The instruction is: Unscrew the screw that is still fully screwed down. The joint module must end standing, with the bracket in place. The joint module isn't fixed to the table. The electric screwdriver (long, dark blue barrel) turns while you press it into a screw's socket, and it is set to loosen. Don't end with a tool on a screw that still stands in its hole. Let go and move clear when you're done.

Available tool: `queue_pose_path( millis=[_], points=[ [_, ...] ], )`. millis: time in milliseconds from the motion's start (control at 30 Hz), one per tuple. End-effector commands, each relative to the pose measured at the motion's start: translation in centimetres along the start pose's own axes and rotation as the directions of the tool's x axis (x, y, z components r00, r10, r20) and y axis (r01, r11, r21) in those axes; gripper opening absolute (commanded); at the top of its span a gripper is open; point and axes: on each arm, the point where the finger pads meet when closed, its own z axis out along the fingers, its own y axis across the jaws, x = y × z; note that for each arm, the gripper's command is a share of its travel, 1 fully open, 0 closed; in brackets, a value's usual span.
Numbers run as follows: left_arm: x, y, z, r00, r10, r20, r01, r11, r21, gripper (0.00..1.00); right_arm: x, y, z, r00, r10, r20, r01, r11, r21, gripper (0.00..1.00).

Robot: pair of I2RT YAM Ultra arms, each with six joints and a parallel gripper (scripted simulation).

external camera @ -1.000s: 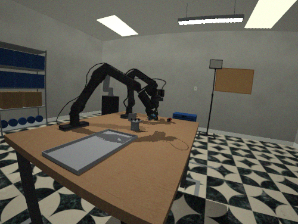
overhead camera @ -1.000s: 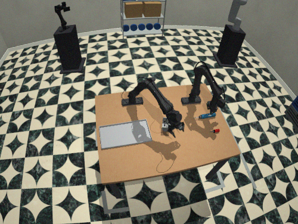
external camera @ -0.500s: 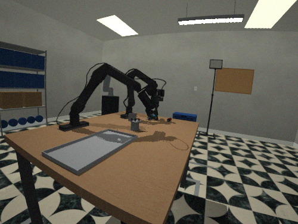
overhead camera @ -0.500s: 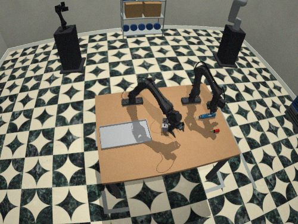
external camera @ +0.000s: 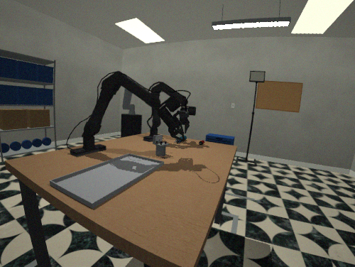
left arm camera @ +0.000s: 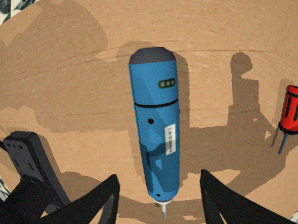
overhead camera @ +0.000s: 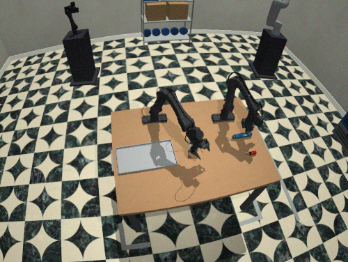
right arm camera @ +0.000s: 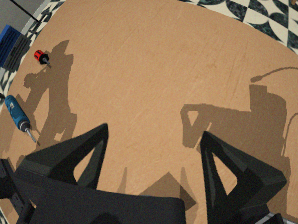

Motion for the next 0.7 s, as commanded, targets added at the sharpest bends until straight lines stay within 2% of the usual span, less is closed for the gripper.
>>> queue_pose_path(
  millis=[0,400,567,667],
  points=[
    [0.0,-0.2,-0.3,1.000,-0.006,0.004,0.006,1.000,0.012,0.65,-1.0,0.8,-0.9,0.999,-0.032,0.044,0.034,0.998,-0.043,0.86],
    [0.0,-0.2,-0.3,1.000,-0.006,0.004,0.006,1.000,0.012,0.65,0.3,0.2,-4.6,0.981,-0.120,0.153,0.141,0.980,-0.137,0.86],
    [0.0,-0.2,-0.3,1.000,-0.006,0.004,0.006,1.000,0.012,0.65,0.3,0.2,-4.6,0.981,-0.120,0.153,0.141,0.980,-0.137,0.86],
    [0.0,-0.2,-0.3,1.000,-0.006,0.004,0.006,1.000,0.012,0.65,0.8,0.2,-5.6,0.972,-0.145,0.184,0.174,0.973,-0.153,0.86]
  ],
)
